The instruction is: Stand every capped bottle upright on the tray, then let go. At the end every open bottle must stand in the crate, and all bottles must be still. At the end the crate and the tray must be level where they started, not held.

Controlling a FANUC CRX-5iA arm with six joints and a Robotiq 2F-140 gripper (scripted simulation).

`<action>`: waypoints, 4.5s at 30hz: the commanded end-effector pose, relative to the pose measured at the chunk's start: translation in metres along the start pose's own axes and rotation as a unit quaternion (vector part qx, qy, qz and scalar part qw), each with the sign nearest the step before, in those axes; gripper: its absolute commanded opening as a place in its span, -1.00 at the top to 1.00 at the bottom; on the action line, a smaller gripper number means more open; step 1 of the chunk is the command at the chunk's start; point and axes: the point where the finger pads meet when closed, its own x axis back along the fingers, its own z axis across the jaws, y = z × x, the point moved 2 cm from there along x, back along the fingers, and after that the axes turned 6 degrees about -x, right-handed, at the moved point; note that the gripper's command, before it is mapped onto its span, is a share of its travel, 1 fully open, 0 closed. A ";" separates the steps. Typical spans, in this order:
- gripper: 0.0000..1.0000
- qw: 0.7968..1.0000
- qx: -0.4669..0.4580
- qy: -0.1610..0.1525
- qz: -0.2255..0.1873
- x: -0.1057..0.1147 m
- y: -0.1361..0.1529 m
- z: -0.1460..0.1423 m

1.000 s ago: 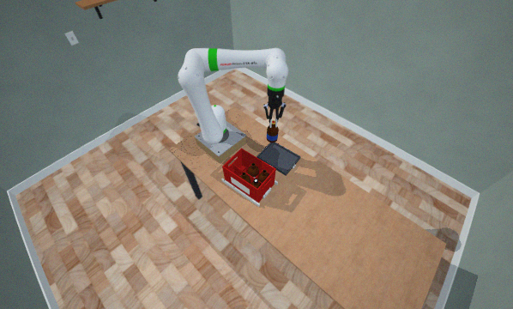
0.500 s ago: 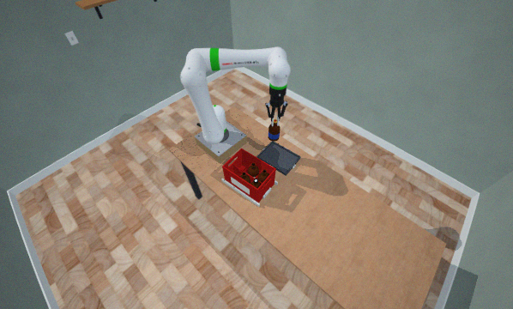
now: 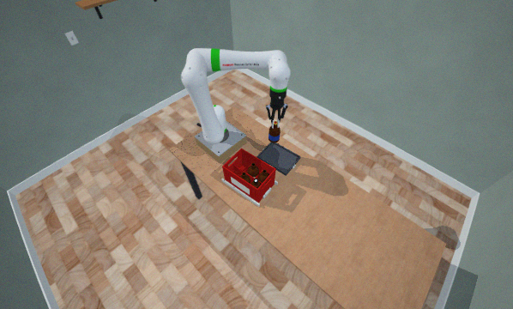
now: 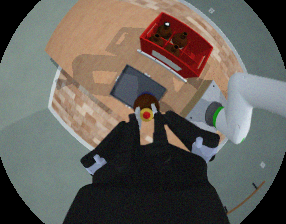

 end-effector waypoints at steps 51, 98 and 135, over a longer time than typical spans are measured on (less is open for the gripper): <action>1.00 1.000 0.000 0.000 0.000 -0.092 0.000 0.000; 1.00 1.000 0.000 0.000 0.000 -0.144 0.000 0.000; 1.00 1.000 0.000 0.000 0.000 -0.157 0.000 0.000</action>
